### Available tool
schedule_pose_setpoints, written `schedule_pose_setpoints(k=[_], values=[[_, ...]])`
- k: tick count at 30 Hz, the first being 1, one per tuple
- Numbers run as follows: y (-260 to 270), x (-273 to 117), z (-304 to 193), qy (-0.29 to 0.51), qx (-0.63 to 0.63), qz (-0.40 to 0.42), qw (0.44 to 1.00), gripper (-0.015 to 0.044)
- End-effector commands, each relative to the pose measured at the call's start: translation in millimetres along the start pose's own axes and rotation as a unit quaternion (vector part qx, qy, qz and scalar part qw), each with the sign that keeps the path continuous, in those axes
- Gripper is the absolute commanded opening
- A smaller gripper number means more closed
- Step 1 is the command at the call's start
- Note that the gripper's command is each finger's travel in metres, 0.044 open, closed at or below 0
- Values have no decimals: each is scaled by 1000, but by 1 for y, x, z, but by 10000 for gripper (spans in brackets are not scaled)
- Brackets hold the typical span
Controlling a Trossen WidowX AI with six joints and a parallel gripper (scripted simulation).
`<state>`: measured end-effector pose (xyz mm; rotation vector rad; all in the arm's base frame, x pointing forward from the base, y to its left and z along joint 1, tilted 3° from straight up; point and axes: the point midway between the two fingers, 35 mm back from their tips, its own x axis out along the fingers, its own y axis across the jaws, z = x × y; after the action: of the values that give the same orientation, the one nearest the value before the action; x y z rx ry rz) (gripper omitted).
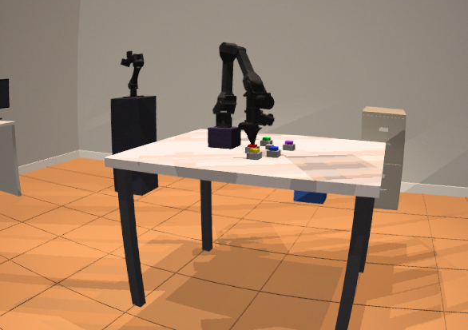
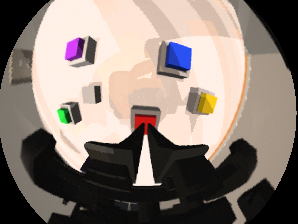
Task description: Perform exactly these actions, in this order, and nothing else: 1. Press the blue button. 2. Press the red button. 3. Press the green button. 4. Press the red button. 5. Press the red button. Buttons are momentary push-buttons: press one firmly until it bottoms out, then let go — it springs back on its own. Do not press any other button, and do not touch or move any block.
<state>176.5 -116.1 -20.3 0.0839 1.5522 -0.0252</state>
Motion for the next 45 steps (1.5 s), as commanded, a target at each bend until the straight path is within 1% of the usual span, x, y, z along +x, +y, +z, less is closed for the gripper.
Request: schedule_pose_setpoints(k=[1, 3, 9, 10, 13, 14, 21, 23, 30, 34, 39, 41, 45], values=[[0, -21, 0, 1, 1, 1, 1000, 20], [1, -31, -1, 2, 2, 2, 1000, 20], [0, -33, -1, 2, 2, 2, 1000, 20], [0, -40, 0, 2, 2, 2, 1000, 20], [0, -82, 0, 2, 2, 1, 1000, 20], [0, -90, 0, 2, 2, 1, 1000, 20], [2, -93, 0, 2, 2, 1, 1000, 20], [14, -93, 6, 2, 2, 1, 1000, 20], [85, -94, 23, 0, 2, 3, 1000, 20], [126, -94, 21, 0, 2, 6, 1000, 20], [175, -95, 8, 1, 2, 10, 1000, 20], [187, -95, 2, 1, 2, 12, 1000, 20], [189, -95, 1, 1, 2, 12, 1000, 20]])
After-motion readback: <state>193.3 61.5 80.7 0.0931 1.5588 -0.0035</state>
